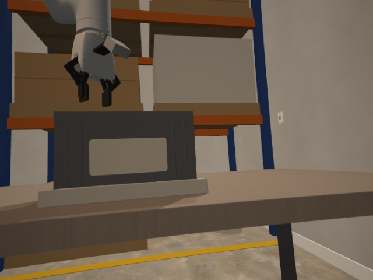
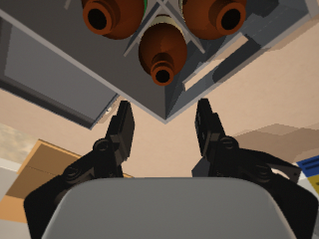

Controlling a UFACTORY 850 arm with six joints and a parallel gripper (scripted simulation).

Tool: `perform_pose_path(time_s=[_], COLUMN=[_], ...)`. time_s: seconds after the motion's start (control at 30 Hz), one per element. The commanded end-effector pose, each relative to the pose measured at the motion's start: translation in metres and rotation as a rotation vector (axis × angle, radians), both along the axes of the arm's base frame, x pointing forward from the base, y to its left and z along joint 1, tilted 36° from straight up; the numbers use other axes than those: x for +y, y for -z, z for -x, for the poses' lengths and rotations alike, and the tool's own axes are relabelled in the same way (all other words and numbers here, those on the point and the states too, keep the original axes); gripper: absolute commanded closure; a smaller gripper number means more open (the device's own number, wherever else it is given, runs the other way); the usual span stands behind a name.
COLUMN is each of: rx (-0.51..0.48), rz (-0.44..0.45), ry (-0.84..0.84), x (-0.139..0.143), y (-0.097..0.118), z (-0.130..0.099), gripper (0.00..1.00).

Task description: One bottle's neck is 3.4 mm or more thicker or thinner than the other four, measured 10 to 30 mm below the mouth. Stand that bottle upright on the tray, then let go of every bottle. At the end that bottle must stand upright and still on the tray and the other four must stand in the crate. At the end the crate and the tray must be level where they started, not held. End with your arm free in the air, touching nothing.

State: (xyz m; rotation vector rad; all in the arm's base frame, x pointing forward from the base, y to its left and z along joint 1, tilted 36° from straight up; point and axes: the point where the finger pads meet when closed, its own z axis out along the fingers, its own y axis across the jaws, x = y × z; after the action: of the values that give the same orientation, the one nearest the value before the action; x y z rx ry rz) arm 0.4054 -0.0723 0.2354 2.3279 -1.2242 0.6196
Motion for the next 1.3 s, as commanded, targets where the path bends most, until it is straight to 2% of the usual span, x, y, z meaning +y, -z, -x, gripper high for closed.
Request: perform_pose_path(time_s=[0.0,1.27], rx=[-0.001,-0.001], rz=[0.000,0.000], ry=[0.000,0.000], x=[0.000,-0.021], y=[0.000,0.030], z=[-0.001,-0.008], gripper=[0.35,0.35])
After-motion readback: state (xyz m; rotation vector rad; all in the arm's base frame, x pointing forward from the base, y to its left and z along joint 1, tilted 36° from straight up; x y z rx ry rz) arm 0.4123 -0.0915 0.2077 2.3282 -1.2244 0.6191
